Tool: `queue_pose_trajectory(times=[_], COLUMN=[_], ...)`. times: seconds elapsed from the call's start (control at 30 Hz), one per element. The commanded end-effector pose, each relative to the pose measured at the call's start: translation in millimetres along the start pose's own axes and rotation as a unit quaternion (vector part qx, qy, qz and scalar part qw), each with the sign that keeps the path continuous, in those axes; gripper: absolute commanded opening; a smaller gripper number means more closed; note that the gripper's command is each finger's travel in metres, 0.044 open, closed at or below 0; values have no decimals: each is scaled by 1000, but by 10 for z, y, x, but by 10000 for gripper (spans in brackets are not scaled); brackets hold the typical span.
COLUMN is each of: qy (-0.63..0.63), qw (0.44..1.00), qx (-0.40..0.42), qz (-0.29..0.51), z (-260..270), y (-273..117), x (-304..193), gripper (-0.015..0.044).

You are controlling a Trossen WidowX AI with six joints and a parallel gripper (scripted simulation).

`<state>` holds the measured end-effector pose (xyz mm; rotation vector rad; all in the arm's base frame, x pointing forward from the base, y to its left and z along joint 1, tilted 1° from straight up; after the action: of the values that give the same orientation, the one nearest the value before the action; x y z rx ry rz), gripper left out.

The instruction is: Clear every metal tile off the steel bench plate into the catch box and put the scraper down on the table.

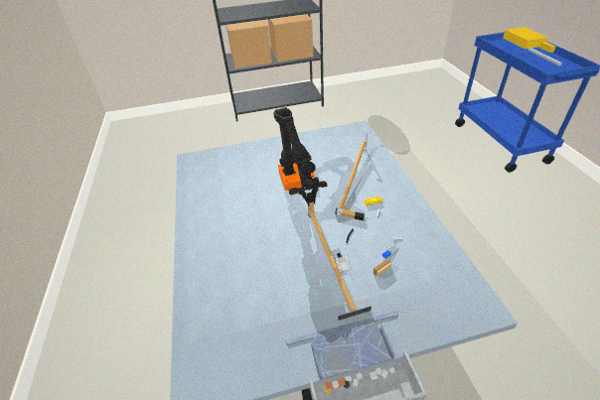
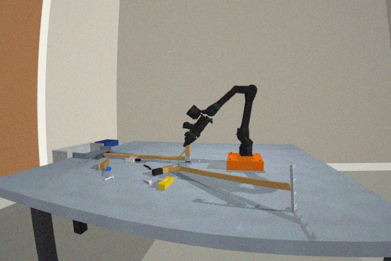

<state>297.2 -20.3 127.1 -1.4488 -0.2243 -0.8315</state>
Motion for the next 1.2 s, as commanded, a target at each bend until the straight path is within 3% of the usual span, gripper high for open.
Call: queue_pose_trajectory(times=[0.0,1.17], qy=[1,14], qw=[1000,1000], qx=[2,-12], qz=[-6,-7], z=[-25,-394], y=[-45,-78], x=[-48,-65], gripper=[0,0])
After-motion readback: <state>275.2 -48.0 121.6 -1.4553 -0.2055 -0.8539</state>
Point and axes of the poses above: the point midway between the two fingers, 35 mm back from their tips, its own y axis out along the fingers, its own z axis across the jaws, x = y × z, the point moved 6 cm from there along -y, back along the fingers, and after that the axes turned 14 degrees about y, right-handed, at the moved point
